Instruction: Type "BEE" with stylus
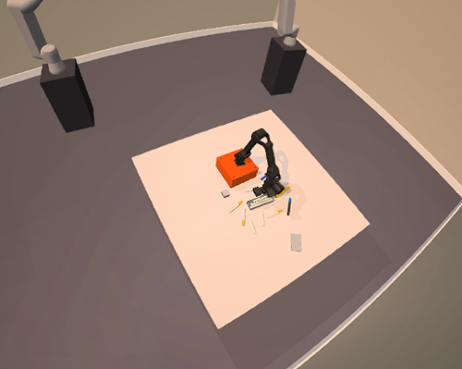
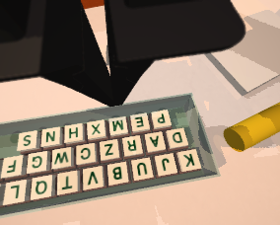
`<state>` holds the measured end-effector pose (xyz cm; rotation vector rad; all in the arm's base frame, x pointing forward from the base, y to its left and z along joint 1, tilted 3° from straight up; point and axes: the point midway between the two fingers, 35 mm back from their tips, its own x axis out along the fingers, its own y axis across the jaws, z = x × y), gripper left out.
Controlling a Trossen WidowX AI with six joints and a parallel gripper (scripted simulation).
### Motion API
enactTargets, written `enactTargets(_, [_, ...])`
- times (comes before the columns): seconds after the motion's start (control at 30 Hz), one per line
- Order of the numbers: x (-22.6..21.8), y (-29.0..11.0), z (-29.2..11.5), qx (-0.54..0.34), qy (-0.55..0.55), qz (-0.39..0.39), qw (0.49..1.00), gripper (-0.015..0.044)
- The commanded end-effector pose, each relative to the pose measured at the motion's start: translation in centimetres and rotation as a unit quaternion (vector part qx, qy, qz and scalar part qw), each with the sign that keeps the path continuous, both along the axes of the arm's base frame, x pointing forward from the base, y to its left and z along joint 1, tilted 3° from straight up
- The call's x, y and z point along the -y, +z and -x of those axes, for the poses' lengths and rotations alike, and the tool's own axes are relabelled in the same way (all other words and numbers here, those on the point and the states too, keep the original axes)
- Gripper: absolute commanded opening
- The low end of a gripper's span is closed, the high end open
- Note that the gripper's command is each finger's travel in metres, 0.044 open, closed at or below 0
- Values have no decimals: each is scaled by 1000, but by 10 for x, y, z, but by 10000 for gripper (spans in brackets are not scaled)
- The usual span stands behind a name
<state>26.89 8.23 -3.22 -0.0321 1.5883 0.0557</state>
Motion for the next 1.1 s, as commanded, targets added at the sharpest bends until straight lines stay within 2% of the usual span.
enactTargets(0.0, [-2,9,-1,-2,-2,-2,1000,0])
enactTargets(0.13, [-1,58,-1,-1,-2,-2,1000,0])
enactTargets(0.5, [-1,56,-4,5,-1,-1,1000,0])
enactTargets(0.63, [-1,56,-4,5,-1,-1,1000,105])
enactTargets(0.77, [-1,56,-4,5,-1,-1,1000,0])
enactTargets(1.07, [-1,56,-4,5,-1,-1,1000,0])
